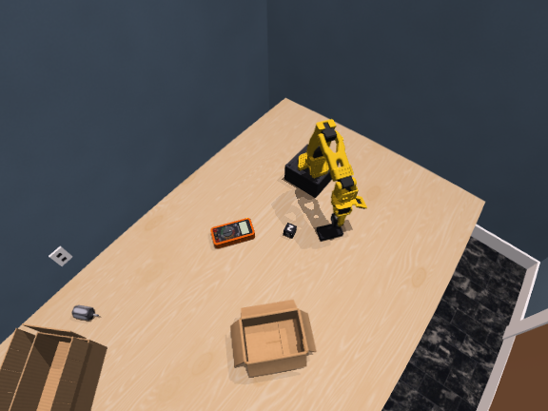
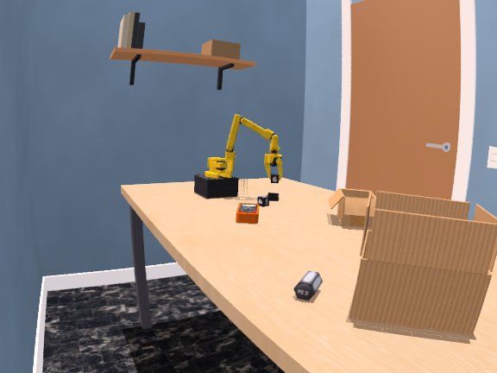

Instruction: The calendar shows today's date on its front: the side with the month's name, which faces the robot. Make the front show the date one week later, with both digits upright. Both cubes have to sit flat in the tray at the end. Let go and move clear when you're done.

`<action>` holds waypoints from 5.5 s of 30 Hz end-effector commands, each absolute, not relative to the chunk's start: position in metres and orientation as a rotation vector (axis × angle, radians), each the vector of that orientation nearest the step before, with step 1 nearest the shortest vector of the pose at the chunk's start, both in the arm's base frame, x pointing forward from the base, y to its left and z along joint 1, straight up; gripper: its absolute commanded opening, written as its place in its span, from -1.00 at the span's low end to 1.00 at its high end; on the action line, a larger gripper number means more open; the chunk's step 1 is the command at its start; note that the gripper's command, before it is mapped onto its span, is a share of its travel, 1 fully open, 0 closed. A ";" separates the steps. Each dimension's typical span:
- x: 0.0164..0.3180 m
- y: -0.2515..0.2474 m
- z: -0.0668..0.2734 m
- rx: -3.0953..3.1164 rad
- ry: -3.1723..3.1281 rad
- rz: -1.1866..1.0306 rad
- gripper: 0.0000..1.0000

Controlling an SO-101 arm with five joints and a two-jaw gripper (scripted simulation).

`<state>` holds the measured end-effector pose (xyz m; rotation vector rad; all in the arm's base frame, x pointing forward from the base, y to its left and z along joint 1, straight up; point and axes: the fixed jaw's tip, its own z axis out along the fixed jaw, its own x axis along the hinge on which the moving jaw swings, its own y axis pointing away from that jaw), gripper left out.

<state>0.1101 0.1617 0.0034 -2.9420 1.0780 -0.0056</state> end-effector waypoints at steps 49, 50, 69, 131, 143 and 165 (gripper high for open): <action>0.104 0.162 -0.010 -2.985 1.025 0.006 -1.00; 0.103 0.162 -0.010 -2.985 1.025 0.006 -1.00; 0.103 0.161 -0.010 -2.985 1.024 0.006 -1.00; 0.106 0.164 -0.010 -2.984 1.028 0.006 -1.00; 0.106 0.164 -0.016 -2.983 1.029 0.006 -1.00; 0.105 0.162 -0.022 -2.983 1.030 0.006 -1.00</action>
